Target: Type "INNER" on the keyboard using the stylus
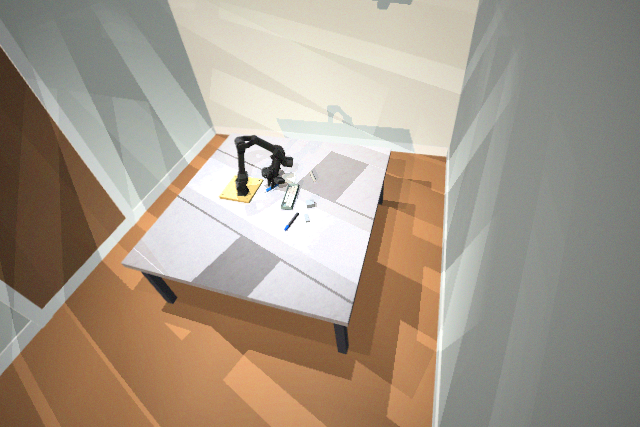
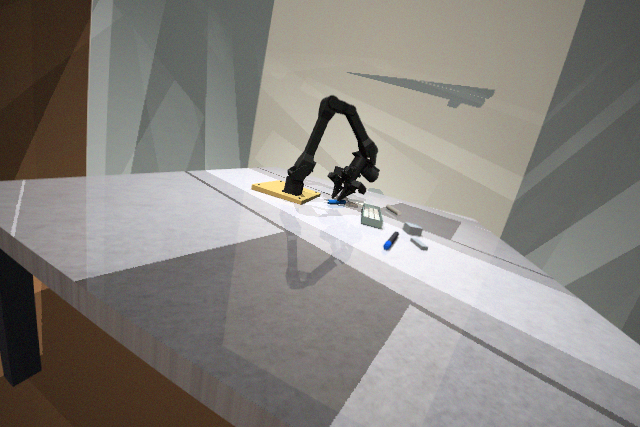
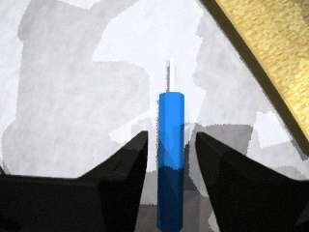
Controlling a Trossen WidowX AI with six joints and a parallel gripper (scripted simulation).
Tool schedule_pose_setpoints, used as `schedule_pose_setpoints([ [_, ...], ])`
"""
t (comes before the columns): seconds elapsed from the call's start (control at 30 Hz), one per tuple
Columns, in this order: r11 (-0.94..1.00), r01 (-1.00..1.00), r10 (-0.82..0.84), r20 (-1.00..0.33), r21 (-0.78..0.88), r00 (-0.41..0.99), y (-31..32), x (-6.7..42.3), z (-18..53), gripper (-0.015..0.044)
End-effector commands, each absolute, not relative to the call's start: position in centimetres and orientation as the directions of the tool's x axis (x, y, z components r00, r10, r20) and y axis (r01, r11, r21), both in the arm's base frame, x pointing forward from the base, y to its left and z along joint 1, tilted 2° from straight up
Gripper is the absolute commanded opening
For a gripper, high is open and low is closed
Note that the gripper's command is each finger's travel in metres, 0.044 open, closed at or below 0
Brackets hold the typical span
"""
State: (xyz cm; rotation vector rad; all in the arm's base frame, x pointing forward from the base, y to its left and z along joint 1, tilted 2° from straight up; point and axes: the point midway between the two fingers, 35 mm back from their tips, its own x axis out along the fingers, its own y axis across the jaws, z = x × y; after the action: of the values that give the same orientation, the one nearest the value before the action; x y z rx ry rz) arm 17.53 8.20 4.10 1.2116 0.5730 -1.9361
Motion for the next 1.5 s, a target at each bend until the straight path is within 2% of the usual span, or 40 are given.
schedule_pose_setpoints([
  [0.0,-0.606,0.795,-0.378,-0.887,0.022,-0.264,8.0,17.29,3.59,0.015],
  [1.1,-0.606,0.795,-0.378,-0.887,0.022,-0.264,8.01,17.32,2.78,0.015],
  [1.27,-0.605,0.796,-0.373,-0.89,0.02,-0.262,8.13,17.42,2.89,0.0019],
  [1.47,-0.605,0.796,-0.373,-0.89,0.02,-0.262,8.13,17.42,2.89,0.0],
])
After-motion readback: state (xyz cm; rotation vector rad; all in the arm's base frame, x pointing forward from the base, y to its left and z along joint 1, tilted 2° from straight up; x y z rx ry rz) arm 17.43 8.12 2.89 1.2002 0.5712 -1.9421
